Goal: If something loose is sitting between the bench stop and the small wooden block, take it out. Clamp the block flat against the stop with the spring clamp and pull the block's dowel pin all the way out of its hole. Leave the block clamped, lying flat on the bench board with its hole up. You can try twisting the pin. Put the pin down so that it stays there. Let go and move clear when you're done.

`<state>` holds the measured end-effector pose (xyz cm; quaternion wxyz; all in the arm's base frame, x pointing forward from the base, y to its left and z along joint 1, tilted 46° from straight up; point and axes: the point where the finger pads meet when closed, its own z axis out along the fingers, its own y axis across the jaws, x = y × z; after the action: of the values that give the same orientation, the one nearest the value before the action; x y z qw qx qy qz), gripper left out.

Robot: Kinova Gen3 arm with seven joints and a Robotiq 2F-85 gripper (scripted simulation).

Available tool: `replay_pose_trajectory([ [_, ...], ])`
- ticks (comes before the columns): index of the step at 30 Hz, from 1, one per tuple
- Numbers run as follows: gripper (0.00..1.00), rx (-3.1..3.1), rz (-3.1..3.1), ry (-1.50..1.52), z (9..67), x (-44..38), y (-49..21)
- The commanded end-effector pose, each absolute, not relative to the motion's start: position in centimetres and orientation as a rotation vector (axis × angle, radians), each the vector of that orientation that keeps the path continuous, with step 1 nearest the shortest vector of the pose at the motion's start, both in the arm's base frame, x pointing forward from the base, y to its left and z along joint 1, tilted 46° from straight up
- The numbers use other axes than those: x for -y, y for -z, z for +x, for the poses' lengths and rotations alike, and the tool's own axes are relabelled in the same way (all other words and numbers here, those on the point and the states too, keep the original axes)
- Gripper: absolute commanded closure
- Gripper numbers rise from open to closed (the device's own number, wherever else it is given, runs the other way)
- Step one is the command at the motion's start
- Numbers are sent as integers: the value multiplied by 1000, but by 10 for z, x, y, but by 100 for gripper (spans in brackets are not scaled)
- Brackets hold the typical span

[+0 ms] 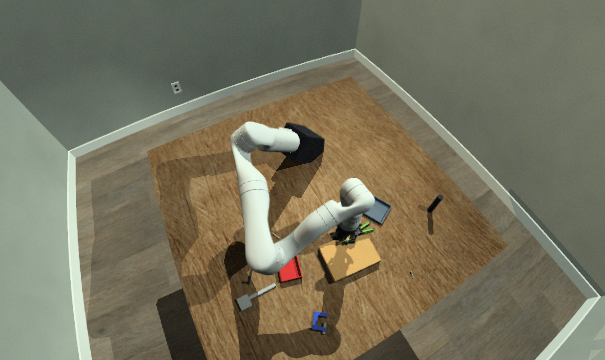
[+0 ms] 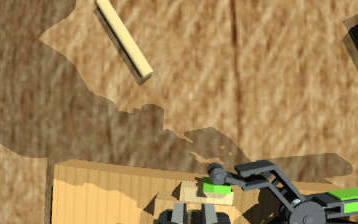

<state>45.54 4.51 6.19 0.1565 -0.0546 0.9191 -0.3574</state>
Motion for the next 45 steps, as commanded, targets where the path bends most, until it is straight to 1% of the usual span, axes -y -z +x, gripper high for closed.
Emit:
replay_pose_trajectory([
  [1, 90, -2630, -161, 1023, 456, -46, -63],
  [45, 90, -2638, -224, 1038, 456, -46, -63],
])
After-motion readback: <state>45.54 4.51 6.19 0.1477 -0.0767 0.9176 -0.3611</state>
